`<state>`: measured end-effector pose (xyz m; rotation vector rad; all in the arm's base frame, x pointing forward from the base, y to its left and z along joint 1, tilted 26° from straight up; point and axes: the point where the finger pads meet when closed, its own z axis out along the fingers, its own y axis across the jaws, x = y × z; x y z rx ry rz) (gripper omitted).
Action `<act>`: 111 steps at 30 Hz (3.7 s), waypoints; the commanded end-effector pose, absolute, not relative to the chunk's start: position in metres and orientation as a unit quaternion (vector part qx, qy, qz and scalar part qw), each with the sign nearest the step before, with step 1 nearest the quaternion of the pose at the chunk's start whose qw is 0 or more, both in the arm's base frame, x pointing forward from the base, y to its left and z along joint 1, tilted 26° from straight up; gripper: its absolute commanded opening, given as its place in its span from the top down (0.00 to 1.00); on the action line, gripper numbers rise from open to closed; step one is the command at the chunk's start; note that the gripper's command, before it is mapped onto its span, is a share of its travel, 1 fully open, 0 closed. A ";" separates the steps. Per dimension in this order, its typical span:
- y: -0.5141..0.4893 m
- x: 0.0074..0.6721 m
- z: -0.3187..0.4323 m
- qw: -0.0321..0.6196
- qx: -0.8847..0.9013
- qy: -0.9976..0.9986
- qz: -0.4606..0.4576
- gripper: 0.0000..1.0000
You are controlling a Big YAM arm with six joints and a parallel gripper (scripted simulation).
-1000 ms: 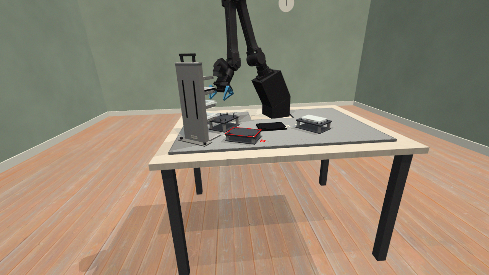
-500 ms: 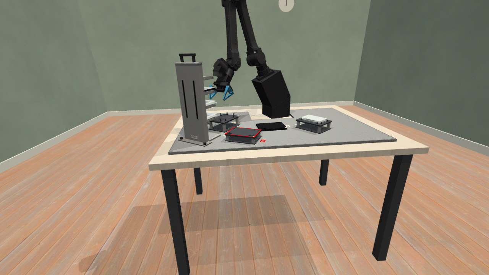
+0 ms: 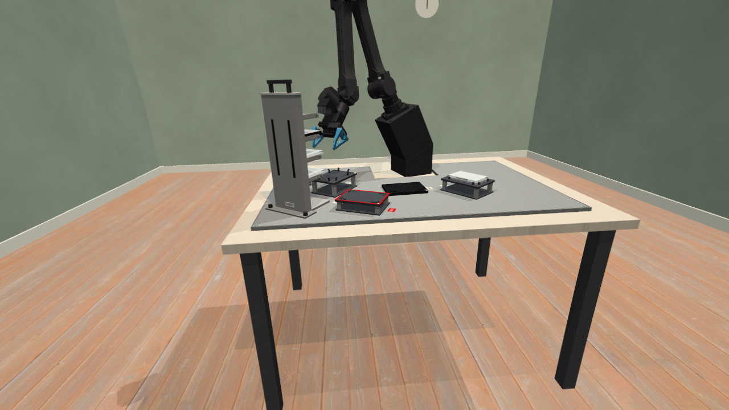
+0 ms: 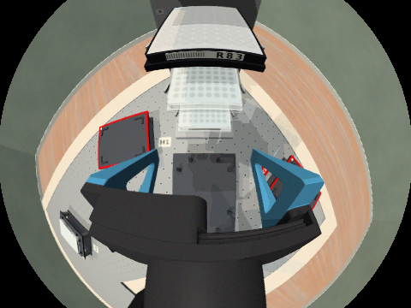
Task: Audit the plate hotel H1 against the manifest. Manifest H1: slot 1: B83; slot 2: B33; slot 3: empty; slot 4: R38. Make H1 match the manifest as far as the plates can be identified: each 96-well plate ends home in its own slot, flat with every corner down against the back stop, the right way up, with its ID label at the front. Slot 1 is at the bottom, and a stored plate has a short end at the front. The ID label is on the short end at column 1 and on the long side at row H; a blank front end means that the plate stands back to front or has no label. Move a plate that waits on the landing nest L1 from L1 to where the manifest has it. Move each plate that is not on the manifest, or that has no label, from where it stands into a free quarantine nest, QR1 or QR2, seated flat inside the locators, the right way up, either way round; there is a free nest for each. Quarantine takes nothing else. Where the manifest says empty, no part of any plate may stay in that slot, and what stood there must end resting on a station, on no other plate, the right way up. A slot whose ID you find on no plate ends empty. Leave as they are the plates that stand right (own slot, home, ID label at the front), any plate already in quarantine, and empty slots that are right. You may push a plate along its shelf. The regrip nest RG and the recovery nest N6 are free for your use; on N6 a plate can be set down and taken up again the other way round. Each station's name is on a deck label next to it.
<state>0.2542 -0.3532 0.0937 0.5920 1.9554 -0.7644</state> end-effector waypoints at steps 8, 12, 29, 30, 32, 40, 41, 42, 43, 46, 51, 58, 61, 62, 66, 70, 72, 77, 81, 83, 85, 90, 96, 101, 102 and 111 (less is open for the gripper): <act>-0.349 0.242 0.094 0.466 0.241 0.790 -0.318 0.00; -0.345 0.238 0.096 0.469 0.238 0.787 -0.322 0.00; -0.349 0.233 0.074 0.464 0.239 0.791 -0.319 0.00; -0.349 0.233 0.074 0.464 0.239 0.791 -0.319 0.00; -0.350 0.235 0.073 0.465 0.238 0.791 -0.318 0.00; -0.354 0.234 0.059 0.463 0.239 0.792 -0.318 0.00; -0.355 0.235 0.058 0.464 0.238 0.792 -0.318 0.00; -0.356 0.235 0.056 0.464 0.239 0.791 -0.318 0.00; -0.357 0.234 0.055 0.464 0.239 0.791 -0.319 0.00; -0.359 0.234 0.049 0.463 0.240 0.792 -0.318 0.00; -0.360 0.235 0.044 0.463 0.239 0.792 -0.318 0.00; -0.364 0.235 0.033 0.463 0.239 0.793 -0.317 0.00; -0.367 0.235 0.029 0.463 0.240 0.792 -0.318 0.00; -0.368 0.235 0.027 0.463 0.240 0.792 -0.318 0.00; -0.367 0.244 0.035 0.472 0.233 0.788 -0.319 0.00; -0.367 0.249 0.023 0.461 0.241 0.799 -0.303 0.00; -0.369 0.251 0.023 0.461 0.243 0.799 -0.301 0.00; -0.374 0.257 0.022 0.459 0.244 0.800 -0.300 0.00; -0.377 0.261 0.025 0.460 0.243 0.799 -0.301 0.00; -0.381 0.259 0.024 0.459 0.247 0.798 -0.303 0.00; -0.380 0.265 0.024 0.459 0.243 0.800 -0.300 0.00; -0.383 0.261 0.033 0.465 0.240 0.793 -0.312 0.00; -0.383 0.261 0.033 0.465 0.240 0.793 -0.312 0.00; -0.383 0.261 0.033 0.465 0.240 0.793 -0.312 0.00; -0.383 0.261 0.033 0.465 0.240 0.793 -0.312 0.00; -0.383 0.261 0.033 0.465 0.240 0.793 -0.312 0.00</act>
